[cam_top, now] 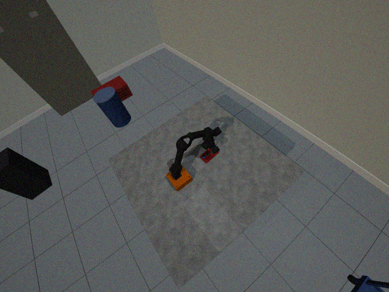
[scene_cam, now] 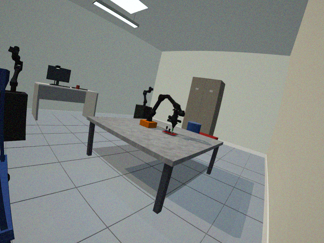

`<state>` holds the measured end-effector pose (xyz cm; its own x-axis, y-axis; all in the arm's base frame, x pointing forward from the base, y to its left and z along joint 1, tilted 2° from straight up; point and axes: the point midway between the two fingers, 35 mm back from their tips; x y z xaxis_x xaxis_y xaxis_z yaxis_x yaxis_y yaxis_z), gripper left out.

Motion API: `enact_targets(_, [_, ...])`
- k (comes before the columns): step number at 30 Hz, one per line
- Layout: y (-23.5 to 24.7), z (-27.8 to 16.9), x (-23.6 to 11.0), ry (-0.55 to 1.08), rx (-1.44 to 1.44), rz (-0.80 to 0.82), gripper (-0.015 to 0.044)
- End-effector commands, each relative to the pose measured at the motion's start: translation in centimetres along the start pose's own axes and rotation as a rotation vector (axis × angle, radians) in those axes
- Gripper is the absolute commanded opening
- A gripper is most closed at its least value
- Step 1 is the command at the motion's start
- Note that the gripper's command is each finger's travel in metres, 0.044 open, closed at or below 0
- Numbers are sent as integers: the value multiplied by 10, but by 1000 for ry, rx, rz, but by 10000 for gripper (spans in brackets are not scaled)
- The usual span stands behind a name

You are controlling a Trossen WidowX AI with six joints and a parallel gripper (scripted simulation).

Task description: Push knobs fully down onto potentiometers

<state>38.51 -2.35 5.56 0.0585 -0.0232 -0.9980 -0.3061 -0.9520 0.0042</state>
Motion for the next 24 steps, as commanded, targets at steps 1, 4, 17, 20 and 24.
enact_targets(1, [0, -2, 20, -11, -3, 7, 0])
enact_targets(4, [0, -2, 23, -11, -3, 7, 0])
enact_targets(17, [0, -2, 28, -11, -3, 7, 0])
enact_targets(20, [0, -2, 29, -11, -3, 7, 0])
enact_targets(24, [0, -2, 29, -11, -3, 7, 0])
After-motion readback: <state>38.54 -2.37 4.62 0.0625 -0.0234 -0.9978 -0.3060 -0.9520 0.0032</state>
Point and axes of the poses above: the point midway between the two fingers, 35 mm back from their tips, its own x axis out along the fingers, its own y axis across the jaws, z = x × y, and after that the axes turned 5 degrees about x, right-handed
